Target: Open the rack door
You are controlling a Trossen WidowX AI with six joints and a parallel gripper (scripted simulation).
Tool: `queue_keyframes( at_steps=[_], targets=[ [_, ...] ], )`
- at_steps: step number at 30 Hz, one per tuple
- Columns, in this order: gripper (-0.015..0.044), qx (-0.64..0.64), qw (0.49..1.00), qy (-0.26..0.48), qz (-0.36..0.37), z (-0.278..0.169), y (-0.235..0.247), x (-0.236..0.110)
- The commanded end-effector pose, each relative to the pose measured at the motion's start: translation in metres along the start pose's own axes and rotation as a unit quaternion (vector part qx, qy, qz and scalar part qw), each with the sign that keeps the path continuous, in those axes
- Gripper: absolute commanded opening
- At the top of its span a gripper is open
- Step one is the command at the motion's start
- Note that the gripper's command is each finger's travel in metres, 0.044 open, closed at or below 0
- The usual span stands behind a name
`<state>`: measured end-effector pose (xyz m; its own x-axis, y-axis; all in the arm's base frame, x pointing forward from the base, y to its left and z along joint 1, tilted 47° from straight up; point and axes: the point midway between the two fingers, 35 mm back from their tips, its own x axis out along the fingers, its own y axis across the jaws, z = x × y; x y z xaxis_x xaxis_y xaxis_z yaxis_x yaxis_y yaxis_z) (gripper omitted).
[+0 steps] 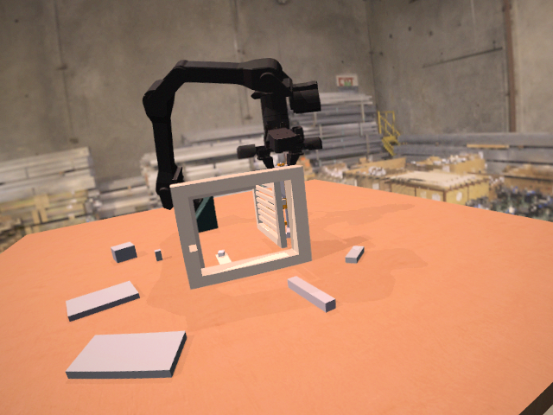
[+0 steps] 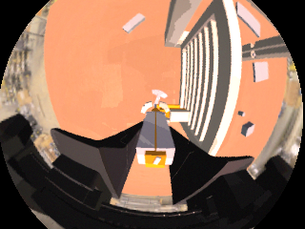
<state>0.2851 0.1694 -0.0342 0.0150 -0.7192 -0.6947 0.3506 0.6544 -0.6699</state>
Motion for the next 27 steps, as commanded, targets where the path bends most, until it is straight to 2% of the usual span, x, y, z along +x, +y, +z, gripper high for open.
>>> queue_keyframes(
  at_steps=[1, 2, 12, 27],
  targets=[
    [0.0025, 0.005, 1.0, 0.002, 0.0, 0.001, 0.001, 0.0],
    [0.0025, 0.005, 1.0, 0.002, 0.0, 0.001, 0.001, 0.0],
    [0.0288, 0.005, 1.0, 0.002, 0.0, 0.001, 0.001, 0.0],
    [0.0297, 0.004, 1.0, -0.001, 0.008, 0.001, 0.002, -0.019]
  ],
)
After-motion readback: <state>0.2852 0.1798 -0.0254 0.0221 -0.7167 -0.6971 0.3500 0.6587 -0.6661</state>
